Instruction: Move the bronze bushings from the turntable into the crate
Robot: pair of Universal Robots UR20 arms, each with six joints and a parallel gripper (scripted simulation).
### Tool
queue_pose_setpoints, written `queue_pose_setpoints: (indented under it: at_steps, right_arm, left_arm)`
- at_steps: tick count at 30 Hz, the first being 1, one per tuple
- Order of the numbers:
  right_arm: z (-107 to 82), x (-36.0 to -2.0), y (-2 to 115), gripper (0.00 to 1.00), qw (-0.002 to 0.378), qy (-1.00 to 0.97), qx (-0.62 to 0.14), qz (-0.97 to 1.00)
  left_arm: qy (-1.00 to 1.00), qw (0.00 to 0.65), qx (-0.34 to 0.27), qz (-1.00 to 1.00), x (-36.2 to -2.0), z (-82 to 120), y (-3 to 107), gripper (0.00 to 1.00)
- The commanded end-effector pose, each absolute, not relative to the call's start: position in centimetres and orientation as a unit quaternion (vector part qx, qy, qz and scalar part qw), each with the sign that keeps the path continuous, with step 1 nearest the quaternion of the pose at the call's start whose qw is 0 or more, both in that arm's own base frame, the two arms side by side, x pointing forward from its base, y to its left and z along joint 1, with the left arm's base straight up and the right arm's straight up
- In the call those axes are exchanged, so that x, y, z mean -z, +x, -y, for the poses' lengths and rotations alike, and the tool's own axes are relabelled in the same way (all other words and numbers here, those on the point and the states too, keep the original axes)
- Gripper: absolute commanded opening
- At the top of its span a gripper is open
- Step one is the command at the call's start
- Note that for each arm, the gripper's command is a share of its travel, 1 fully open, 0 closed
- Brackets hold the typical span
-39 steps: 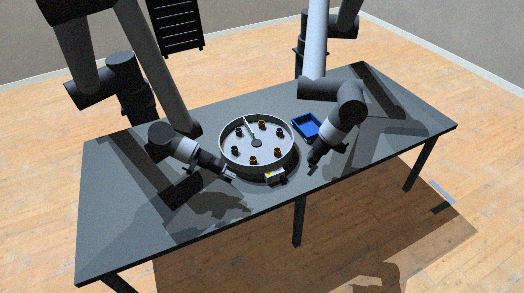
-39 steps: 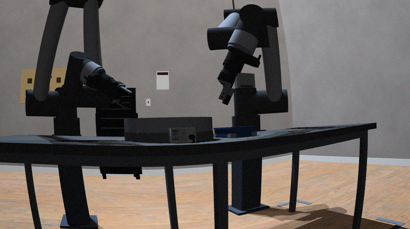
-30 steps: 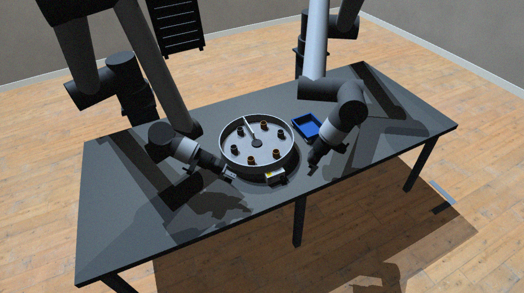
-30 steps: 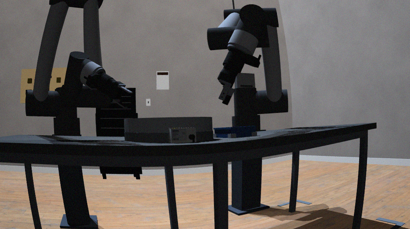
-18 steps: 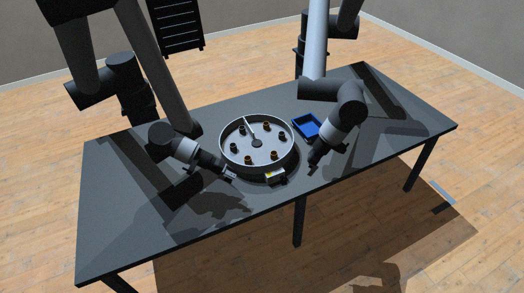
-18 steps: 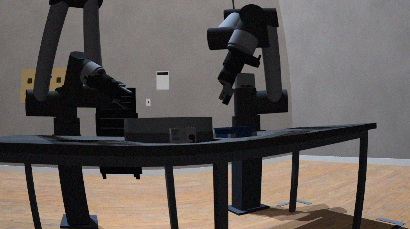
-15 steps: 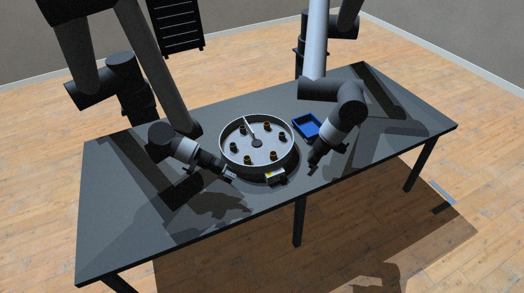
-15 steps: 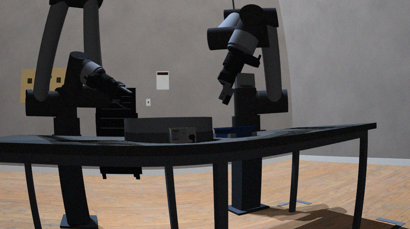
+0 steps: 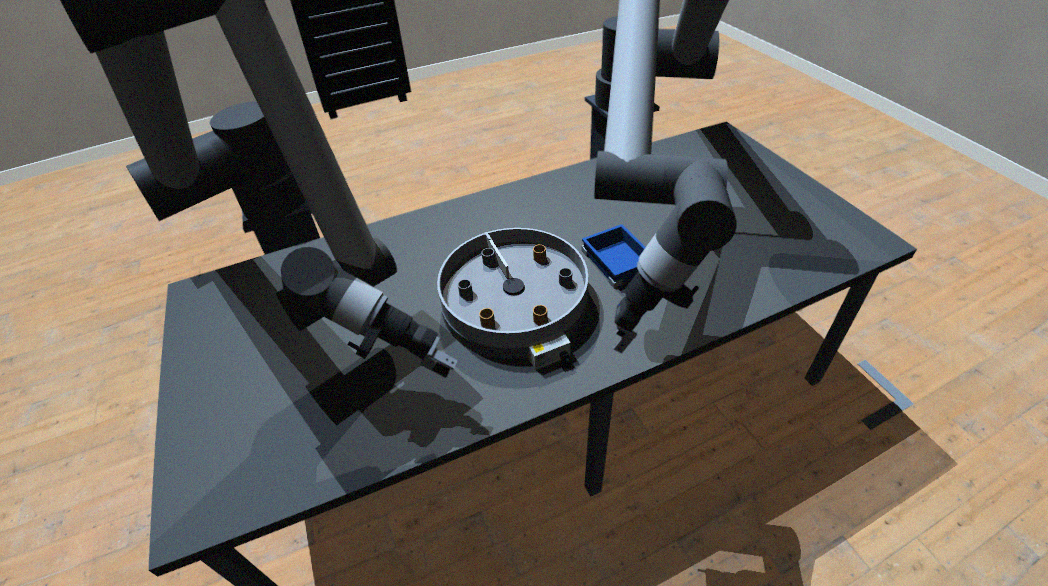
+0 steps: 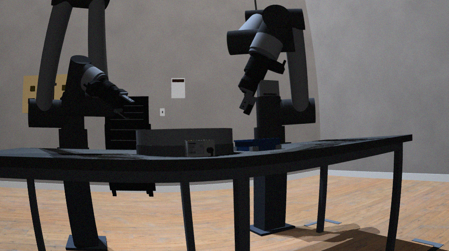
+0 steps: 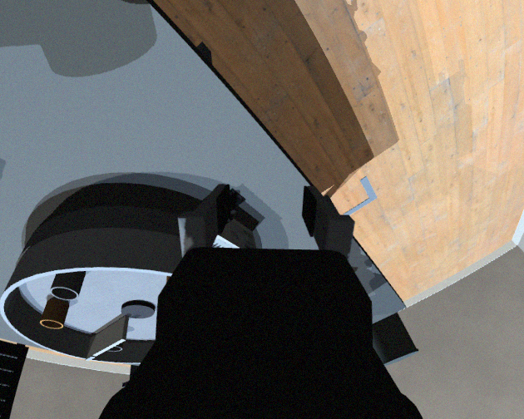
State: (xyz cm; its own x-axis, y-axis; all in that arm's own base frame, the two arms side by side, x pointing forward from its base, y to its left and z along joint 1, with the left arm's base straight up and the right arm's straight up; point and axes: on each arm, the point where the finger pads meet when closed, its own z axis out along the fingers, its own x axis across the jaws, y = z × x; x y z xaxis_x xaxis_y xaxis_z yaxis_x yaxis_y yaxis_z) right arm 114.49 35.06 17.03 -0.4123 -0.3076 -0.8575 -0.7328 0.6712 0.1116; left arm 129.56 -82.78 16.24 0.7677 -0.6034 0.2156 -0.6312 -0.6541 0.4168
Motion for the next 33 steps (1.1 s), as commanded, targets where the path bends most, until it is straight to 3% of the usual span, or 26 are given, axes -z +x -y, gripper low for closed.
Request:
queue_pose_setpoints:
  at_steps: [1,12,33]
  right_arm:
    - [-30.5,-17.0,115.6,1.00,0.426,-0.289,-0.242,-0.822]
    - [-17.0,-16.4,117.4,1.00,0.400,-0.182,-0.233,-0.867]
    - [16.6,-15.2,112.8,1.00,0.313,0.184,-0.199,-0.910]
  left_arm:
    - [0.909,0.240,-0.030,0.340,-16.4,82.8,129.6,1.00]
    - [0.909,0.240,-0.030,0.340,-16.4,82.8,129.6,1.00]
    - [0.909,0.240,-0.030,0.340,-16.4,82.8,129.6,1.00]
